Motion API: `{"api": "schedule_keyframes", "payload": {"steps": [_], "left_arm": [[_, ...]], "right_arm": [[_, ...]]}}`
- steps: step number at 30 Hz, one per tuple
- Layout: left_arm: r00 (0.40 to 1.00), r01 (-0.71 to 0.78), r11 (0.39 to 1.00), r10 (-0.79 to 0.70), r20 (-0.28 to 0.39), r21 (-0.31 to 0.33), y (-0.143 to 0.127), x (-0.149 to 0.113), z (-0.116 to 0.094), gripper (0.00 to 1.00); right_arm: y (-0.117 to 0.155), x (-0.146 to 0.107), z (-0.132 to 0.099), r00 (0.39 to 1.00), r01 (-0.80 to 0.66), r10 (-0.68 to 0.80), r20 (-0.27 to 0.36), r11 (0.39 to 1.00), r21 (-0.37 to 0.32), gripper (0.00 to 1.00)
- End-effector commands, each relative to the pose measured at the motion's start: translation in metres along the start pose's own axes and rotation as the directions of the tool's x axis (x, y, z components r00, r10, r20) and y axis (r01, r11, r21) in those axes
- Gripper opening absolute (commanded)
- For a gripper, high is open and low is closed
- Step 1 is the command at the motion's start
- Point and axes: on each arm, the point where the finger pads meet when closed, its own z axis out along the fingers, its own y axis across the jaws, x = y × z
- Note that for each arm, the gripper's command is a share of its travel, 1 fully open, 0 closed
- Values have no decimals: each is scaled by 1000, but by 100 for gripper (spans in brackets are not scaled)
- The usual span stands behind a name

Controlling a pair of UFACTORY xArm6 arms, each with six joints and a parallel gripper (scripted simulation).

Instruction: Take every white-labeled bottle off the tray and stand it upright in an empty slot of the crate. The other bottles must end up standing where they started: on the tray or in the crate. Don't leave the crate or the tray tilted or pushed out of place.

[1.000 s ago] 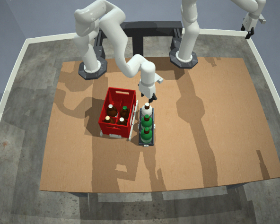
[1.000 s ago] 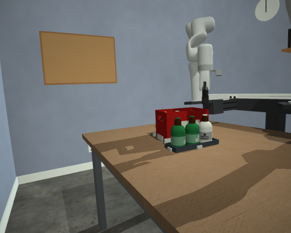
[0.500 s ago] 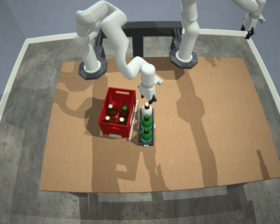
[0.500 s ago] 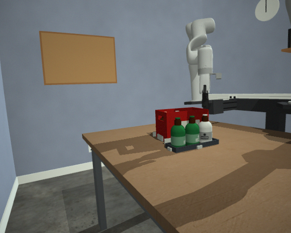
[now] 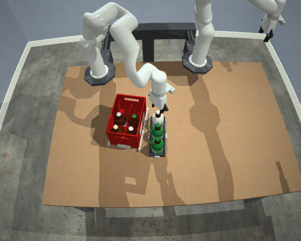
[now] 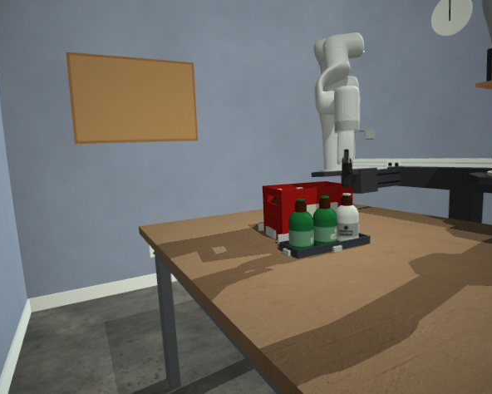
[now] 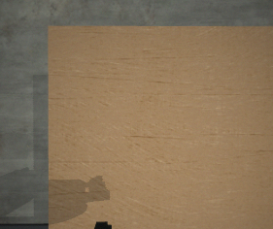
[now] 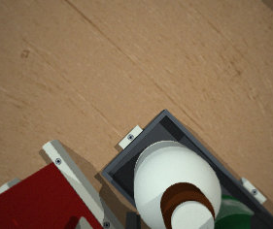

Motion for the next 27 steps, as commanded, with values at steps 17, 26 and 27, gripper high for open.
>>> {"api": "schedule_keyframes", "payload": {"steps": [17, 26, 27], "left_arm": [[1000, 0, 1000, 0, -5, 0, 0, 1, -2, 100], [1000, 0, 1000, 0, -5, 0, 0, 1, -2, 100], [1000, 0, 1000, 0, -5, 0, 0, 1, -2, 100]], "right_arm": [[2, 0, 5, 1000, 0, 0, -1, 1000, -4, 66], [2, 0, 5, 1000, 0, 0, -1, 1000, -4, 66], [2, 0, 5, 1000, 0, 0, -1, 1000, -4, 66]]}}
